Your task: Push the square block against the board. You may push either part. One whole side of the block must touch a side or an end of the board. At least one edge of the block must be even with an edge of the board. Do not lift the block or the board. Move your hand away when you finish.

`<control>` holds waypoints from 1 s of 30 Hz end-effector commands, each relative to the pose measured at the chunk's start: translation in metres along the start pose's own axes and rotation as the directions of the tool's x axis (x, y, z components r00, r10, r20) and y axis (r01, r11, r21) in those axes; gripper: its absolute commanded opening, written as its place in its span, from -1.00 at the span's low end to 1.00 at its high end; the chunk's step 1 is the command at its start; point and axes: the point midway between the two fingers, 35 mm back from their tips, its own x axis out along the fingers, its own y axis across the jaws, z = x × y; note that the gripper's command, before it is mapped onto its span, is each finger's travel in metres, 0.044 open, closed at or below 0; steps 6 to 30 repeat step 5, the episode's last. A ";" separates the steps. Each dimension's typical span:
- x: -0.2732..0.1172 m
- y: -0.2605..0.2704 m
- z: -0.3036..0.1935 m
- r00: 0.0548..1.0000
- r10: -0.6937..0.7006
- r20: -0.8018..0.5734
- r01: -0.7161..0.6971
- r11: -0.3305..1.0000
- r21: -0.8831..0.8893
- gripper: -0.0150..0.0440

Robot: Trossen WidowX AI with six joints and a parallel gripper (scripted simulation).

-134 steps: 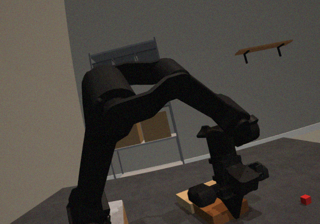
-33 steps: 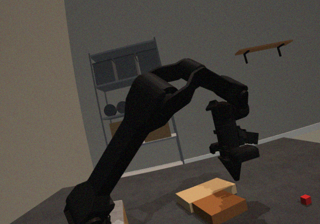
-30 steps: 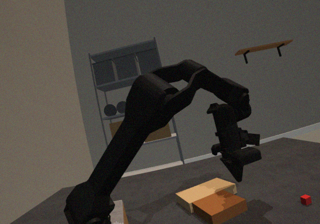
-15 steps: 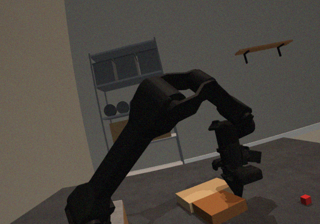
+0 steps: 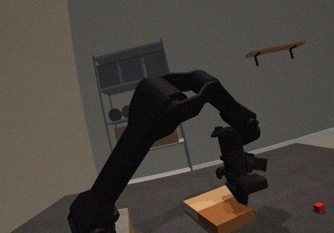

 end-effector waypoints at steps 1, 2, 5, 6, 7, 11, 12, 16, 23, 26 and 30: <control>0.000 0.002 0.000 1.000 0.002 -0.004 -0.002 1.000 -0.003 -0.49; 0.000 0.002 0.002 1.000 0.002 -0.004 -0.002 1.000 -0.003 -0.49; 0.000 0.002 0.007 1.000 0.002 -0.004 -0.002 1.000 -0.003 -0.49; 0.000 0.002 0.007 1.000 0.002 -0.004 -0.002 1.000 -0.003 -0.49; 0.000 0.002 0.007 1.000 0.002 -0.004 -0.002 1.000 -0.003 -0.49; 0.000 0.002 0.007 1.000 0.002 -0.004 -0.002 1.000 -0.003 -0.49; 0.000 0.002 0.007 1.000 0.002 -0.004 -0.002 1.000 -0.003 -0.49; 0.000 0.002 0.007 1.000 0.002 -0.004 -0.002 1.000 -0.003 -0.49; 0.000 0.002 0.007 1.000 0.002 -0.004 -0.002 1.000 -0.003 -0.49; 0.000 0.002 0.007 1.000 0.002 -0.004 -0.002 1.000 -0.003 -0.49; 0.000 0.002 0.007 1.000 0.002 -0.004 -0.002 1.000 -0.003 -0.49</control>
